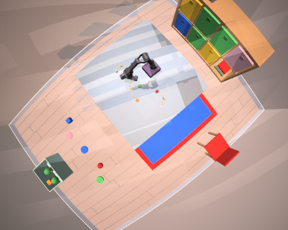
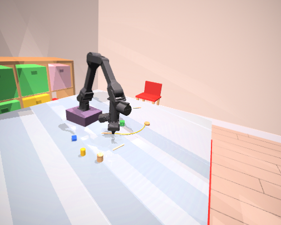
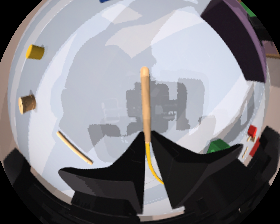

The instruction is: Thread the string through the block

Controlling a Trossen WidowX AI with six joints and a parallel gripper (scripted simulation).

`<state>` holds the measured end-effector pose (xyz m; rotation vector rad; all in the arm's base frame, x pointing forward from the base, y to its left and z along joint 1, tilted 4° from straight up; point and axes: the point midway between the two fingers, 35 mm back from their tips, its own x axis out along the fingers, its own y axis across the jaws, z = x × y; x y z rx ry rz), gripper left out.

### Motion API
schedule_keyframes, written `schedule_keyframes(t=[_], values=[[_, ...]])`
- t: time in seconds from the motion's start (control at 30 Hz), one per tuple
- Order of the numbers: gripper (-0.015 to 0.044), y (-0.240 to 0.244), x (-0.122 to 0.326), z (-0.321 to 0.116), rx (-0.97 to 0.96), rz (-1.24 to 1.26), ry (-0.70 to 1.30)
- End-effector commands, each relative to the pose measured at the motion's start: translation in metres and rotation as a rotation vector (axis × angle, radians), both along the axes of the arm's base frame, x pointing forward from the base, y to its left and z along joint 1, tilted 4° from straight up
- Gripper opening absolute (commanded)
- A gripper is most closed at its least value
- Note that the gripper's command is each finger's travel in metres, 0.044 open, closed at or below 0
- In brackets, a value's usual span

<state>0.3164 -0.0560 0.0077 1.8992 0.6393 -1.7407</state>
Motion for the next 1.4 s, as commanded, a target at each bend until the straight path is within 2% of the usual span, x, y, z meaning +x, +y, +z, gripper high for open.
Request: schedule_keyframes(t=[0.0, 0.97, 1.37], values=[[0.0, -0.001, 0.003, 0.009, -0.003, 0.002, -0.015], [0.0, -0.001, -0.002, 0.046, -0.003, 0.002, -0.014], [0.0, 0.004, -0.001, 0.049, -0.011, -0.005, 0.023]])
